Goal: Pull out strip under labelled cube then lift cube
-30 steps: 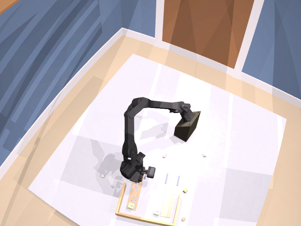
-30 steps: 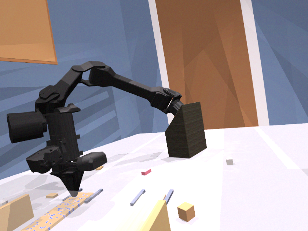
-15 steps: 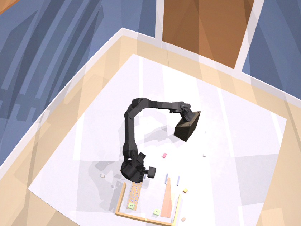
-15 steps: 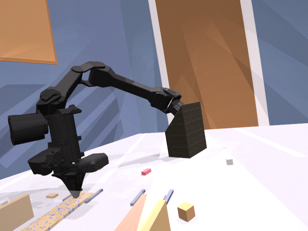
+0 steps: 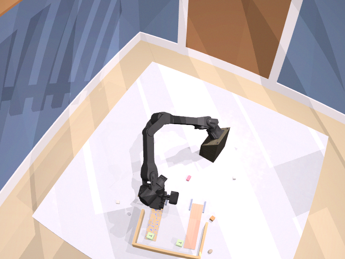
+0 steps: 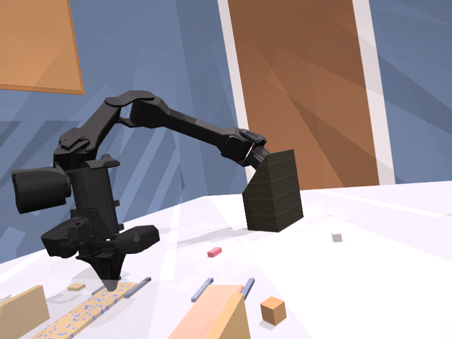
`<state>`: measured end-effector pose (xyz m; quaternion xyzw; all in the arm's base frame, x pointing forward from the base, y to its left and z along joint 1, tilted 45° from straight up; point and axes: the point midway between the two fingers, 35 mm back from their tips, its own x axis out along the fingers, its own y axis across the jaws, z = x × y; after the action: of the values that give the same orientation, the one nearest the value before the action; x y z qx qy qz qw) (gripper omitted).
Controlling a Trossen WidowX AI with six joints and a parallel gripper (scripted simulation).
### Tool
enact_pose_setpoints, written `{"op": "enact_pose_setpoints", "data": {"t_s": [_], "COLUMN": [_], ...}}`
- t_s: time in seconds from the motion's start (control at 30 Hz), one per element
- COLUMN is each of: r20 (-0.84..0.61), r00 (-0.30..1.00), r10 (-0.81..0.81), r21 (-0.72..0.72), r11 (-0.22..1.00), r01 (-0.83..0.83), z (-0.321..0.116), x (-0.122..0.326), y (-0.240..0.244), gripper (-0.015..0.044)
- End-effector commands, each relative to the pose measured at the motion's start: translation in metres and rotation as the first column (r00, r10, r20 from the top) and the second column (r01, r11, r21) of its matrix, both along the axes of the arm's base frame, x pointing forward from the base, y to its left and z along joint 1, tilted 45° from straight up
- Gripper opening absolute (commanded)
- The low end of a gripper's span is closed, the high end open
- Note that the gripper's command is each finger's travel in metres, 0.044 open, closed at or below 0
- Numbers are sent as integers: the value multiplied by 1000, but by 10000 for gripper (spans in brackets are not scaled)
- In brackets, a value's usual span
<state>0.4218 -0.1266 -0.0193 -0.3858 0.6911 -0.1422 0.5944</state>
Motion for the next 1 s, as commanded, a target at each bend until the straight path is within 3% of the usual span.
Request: {"op": "enact_pose_setpoints", "data": {"t_s": [0.0,0.97], "r20": [-6,-6], "r00": [1000,1000], "r10": [2,2], "r21": [0,0], "r11": [1000,1000], "r01": [-2,-2], "z": [-2,-3], "x": [-1,0], "y": [0,-3], "gripper": [0,0]}}
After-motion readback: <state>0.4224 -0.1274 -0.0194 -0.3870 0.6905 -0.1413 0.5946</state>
